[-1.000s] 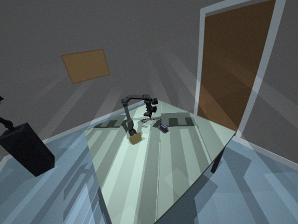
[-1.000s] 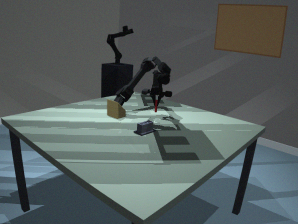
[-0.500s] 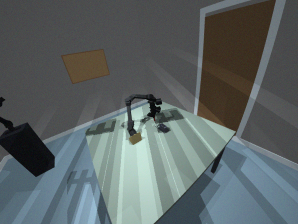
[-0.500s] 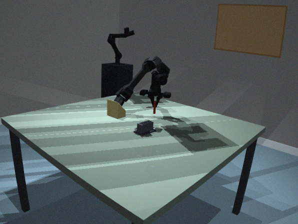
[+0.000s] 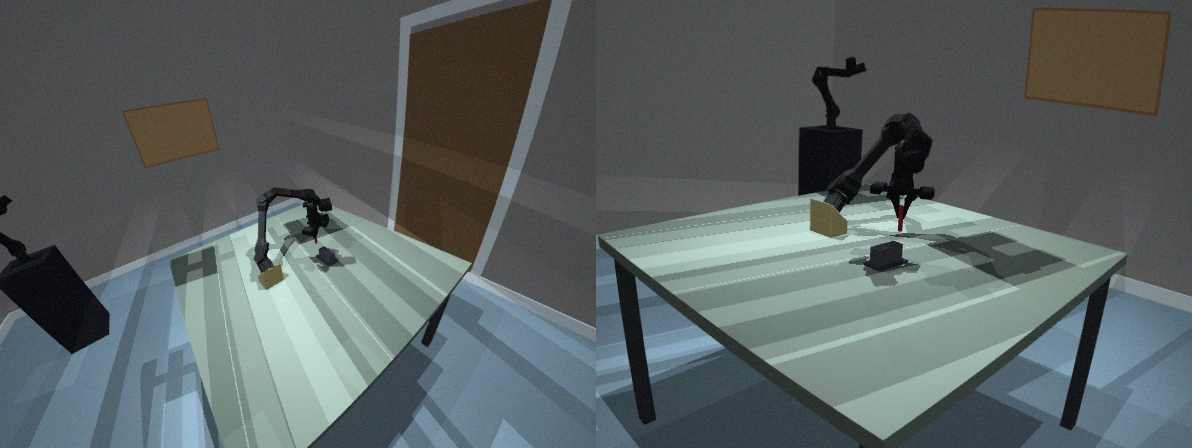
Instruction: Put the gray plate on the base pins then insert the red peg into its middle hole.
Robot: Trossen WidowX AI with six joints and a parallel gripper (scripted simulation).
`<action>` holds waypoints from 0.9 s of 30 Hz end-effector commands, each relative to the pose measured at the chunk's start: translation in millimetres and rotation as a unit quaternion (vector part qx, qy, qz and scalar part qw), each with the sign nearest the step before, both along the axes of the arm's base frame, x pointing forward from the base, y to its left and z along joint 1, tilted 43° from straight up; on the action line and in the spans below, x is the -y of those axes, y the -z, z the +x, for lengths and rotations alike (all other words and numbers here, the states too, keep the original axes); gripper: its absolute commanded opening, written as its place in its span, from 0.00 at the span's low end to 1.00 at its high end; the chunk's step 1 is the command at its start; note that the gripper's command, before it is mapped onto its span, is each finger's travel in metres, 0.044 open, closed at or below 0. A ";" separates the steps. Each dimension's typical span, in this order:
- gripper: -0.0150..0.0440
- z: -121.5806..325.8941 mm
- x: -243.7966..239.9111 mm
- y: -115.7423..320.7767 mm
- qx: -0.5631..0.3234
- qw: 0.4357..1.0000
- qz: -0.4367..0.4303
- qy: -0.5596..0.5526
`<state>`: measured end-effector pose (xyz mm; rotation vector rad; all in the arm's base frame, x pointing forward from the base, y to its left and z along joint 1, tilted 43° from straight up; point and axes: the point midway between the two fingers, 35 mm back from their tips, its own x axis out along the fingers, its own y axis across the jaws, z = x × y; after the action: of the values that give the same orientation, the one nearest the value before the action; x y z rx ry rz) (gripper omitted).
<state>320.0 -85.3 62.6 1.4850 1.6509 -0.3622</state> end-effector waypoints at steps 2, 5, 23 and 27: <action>0.25 3.1 8.8 11.8 -0.002 1.000 0.000 -0.004; 0.25 5.2 15.1 18.5 -0.002 1.000 0.001 -0.006; 0.25 12.5 46.9 56.1 0.000 1.000 0.004 -0.013; 0.25 12.5 46.9 56.1 0.000 1.000 0.004 -0.013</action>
<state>332.5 -132.4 8.7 1.4737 1.6677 -0.3419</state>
